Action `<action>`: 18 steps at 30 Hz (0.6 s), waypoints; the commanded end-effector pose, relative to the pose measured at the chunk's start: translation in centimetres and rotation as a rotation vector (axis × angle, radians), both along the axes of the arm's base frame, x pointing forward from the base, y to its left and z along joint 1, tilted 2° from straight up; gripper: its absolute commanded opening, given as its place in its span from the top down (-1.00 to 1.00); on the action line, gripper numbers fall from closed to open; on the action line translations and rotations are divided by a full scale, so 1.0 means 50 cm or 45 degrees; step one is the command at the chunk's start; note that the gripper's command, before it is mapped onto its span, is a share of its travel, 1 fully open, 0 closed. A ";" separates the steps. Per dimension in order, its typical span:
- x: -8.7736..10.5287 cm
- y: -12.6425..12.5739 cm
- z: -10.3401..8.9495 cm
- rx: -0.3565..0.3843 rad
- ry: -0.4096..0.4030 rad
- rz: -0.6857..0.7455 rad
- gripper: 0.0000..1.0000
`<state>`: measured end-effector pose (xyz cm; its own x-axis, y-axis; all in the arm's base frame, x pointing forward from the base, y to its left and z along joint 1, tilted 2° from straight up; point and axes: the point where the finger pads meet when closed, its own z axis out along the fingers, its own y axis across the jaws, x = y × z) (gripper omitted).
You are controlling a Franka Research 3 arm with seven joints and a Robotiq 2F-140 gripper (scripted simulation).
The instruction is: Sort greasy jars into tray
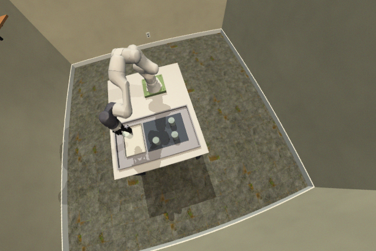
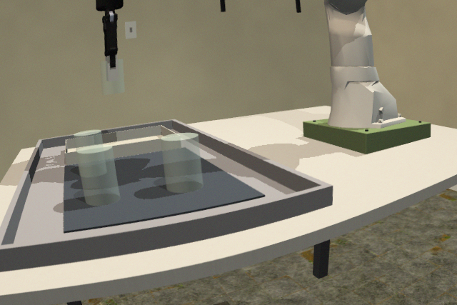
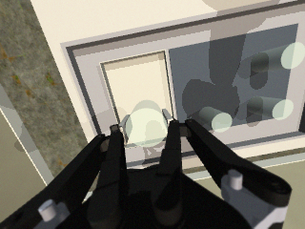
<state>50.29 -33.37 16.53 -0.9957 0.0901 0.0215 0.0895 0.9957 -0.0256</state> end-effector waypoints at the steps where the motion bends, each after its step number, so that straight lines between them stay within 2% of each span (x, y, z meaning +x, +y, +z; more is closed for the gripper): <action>1: -0.001 -0.026 0.000 0.001 0.011 0.030 1.00; 12: 0.000 -0.032 -0.005 0.001 0.011 0.030 1.00; 18: -0.001 -0.033 -0.037 0.001 0.011 0.030 1.00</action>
